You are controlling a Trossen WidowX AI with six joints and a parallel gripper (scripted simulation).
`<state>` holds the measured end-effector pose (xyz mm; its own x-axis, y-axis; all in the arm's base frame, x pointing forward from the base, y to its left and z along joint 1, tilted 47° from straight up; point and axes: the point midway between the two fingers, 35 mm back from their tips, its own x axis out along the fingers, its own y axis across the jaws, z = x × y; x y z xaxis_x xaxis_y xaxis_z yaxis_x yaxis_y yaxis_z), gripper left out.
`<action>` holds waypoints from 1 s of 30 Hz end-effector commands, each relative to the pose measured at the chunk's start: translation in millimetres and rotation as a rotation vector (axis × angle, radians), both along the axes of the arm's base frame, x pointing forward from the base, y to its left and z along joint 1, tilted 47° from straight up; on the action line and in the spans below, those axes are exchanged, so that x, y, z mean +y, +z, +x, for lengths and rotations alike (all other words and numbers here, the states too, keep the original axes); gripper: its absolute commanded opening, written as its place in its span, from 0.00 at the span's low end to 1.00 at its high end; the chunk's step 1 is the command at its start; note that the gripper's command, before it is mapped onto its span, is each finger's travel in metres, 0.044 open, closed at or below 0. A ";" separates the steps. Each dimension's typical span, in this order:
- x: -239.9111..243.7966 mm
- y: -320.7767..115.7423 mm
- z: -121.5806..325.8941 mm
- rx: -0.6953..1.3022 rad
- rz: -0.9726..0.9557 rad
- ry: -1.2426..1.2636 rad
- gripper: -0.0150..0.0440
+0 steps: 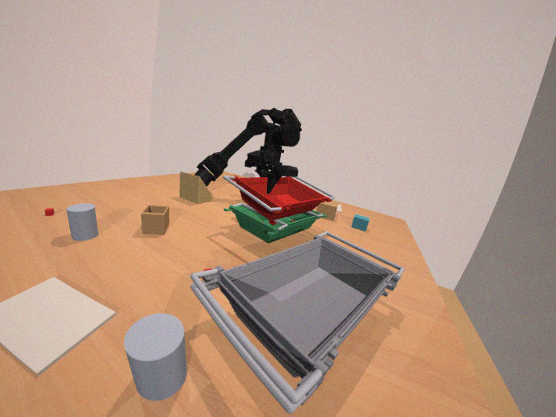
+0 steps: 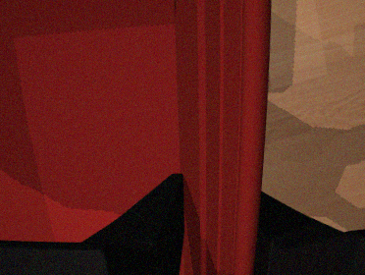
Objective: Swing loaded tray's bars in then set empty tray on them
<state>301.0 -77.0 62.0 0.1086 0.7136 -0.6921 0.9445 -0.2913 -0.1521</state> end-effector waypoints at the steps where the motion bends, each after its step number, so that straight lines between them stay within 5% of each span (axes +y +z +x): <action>1: 7.1 -1.4 -3.0 0.018 0.009 0.017 0.25; 30: 3.7 -1.3 -1.1 0.005 0.003 0.005 0.25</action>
